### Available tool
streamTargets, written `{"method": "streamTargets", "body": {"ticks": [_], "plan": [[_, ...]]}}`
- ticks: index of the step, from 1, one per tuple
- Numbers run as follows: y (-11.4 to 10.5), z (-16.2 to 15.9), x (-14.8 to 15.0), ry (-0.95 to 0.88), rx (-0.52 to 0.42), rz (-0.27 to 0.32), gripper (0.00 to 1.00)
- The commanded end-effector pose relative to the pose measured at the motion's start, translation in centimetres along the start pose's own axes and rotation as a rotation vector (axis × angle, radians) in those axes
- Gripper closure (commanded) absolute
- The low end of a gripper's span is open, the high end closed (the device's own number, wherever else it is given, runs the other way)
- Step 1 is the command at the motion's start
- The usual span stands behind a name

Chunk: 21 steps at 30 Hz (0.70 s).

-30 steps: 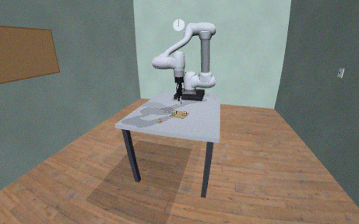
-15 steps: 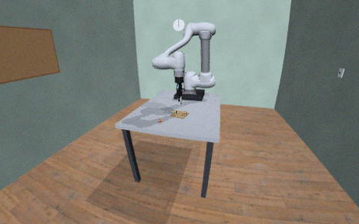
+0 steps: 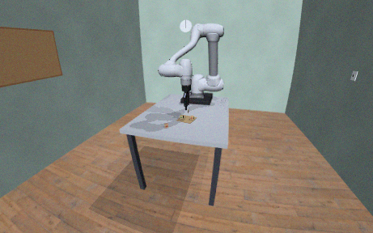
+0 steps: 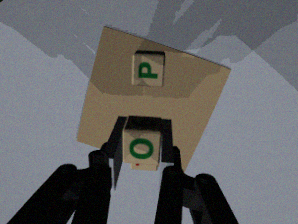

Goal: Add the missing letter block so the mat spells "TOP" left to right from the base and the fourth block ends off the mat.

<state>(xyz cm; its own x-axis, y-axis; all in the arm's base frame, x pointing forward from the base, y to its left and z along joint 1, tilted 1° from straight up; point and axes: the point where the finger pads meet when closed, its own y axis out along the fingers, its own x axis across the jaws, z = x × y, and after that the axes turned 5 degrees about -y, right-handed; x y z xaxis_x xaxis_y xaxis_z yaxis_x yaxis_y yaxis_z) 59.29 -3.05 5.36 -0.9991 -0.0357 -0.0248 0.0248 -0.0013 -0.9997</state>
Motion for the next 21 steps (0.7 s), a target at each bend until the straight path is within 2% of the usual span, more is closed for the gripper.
{"method": "streamTargets", "body": {"ticks": [1,10,21], "plan": [[1.3,0.0,0.0,0.000,0.000,0.000,0.84],[4.6,0.0,0.0,0.000,0.000,0.000,0.84],[5.3,0.0,0.0,0.000,0.000,0.000,0.84]]}}
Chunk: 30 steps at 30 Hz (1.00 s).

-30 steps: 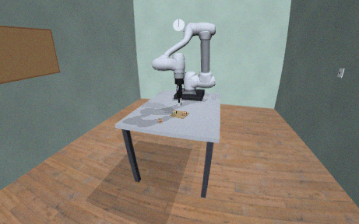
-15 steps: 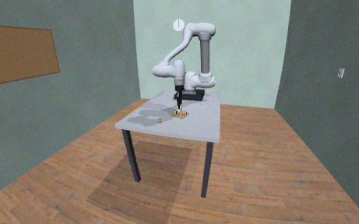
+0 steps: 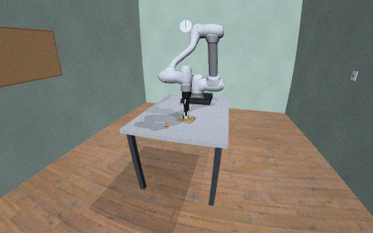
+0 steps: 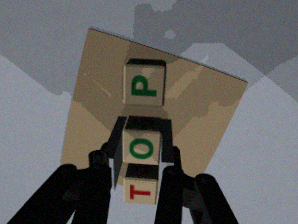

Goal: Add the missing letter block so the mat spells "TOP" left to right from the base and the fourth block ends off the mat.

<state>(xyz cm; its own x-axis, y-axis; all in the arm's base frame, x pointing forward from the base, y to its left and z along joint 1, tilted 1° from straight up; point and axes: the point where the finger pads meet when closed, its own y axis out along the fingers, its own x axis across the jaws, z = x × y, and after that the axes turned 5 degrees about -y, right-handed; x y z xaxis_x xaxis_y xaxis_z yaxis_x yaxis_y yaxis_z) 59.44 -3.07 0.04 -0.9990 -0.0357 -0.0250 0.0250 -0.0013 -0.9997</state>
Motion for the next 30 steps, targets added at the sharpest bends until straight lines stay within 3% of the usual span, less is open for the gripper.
{"method": "streamTargets", "body": {"ticks": [1,30], "plan": [[-0.01,0.00,0.00,0.000,0.000,0.000,0.84],[0.37,0.00,0.00,0.000,0.000,0.000,0.84]]}}
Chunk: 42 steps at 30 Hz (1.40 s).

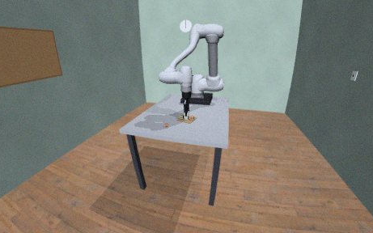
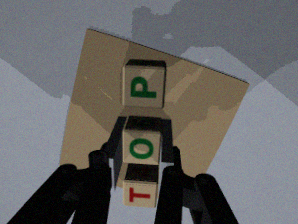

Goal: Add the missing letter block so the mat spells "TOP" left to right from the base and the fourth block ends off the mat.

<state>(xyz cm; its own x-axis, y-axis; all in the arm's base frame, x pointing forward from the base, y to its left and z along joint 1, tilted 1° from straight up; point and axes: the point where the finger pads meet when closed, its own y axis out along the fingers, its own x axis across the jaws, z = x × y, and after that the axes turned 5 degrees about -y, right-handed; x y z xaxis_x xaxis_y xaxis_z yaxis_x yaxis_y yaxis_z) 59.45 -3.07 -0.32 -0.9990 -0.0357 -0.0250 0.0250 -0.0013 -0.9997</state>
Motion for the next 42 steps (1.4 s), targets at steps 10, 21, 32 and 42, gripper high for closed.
{"method": "streamTargets", "body": {"ticks": [10,21,32,42], "plan": [[0.01,0.00,0.00,0.000,0.000,0.000,0.84],[0.01,0.00,0.00,0.000,0.000,0.000,0.84],[0.01,0.00,0.00,0.000,0.000,0.000,0.84],[0.01,0.00,0.00,0.000,0.000,0.000,0.79]]}}
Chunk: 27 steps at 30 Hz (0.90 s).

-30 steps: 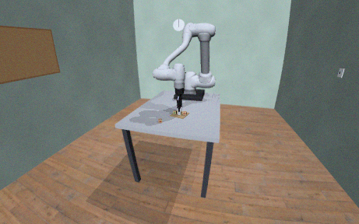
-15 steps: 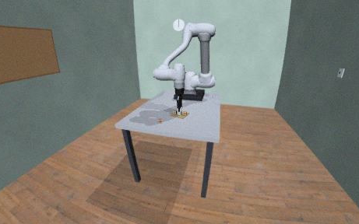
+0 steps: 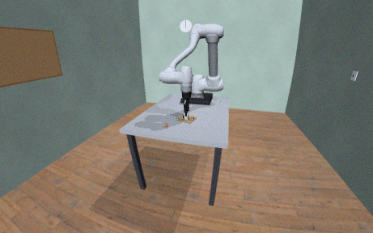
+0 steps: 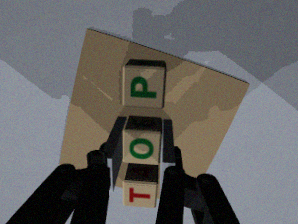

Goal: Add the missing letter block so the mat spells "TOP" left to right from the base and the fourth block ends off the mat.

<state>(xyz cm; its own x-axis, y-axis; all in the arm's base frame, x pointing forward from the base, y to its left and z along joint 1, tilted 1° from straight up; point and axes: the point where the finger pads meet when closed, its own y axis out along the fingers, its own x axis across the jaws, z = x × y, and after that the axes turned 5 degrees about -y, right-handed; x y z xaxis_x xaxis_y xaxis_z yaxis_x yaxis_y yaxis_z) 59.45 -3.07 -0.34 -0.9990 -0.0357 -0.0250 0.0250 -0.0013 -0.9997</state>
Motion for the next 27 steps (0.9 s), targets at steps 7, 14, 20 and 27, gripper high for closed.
{"method": "streamTargets", "body": {"ticks": [7,14,20,27], "plan": [[-0.01,0.00,0.00,0.000,0.000,0.000,0.74],[-0.01,0.00,0.00,0.000,0.000,0.000,0.72],[-0.03,0.00,0.00,0.000,0.000,0.000,0.72],[-0.72,0.00,0.00,0.000,0.000,0.000,0.72]]}}
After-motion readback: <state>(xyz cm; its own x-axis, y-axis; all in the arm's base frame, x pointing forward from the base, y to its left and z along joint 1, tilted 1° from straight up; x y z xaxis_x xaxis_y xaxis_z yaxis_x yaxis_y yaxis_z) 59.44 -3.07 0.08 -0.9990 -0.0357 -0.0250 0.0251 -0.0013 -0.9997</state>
